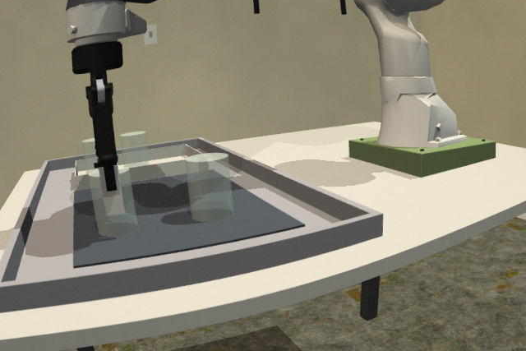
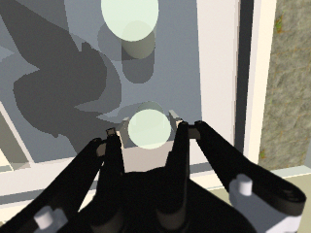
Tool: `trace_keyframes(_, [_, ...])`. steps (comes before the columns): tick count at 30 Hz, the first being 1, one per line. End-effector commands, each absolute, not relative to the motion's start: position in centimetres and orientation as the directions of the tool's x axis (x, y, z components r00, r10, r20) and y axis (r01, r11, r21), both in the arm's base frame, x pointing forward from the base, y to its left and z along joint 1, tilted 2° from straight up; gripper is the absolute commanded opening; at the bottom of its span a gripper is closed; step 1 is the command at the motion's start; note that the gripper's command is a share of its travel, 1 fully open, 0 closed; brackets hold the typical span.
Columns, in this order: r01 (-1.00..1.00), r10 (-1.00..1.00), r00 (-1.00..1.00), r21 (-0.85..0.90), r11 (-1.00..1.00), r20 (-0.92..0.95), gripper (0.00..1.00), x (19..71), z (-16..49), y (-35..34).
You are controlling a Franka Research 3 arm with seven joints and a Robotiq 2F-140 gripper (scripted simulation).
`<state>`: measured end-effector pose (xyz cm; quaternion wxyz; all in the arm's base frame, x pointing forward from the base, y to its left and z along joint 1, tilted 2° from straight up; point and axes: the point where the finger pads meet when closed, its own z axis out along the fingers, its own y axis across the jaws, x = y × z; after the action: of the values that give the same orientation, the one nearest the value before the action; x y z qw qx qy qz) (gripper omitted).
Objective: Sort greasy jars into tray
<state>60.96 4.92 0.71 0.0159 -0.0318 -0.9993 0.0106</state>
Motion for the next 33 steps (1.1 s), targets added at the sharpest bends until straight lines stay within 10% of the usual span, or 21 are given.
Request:
trace_keyframes(1, [0.066,0.066,-0.997,-0.025,0.998,0.030,0.51,60.96,0.63,4.86])
trace_keyframes(33, [0.066,0.066,-0.997,-0.025,0.998,0.030,0.45,60.96,0.63,4.86])
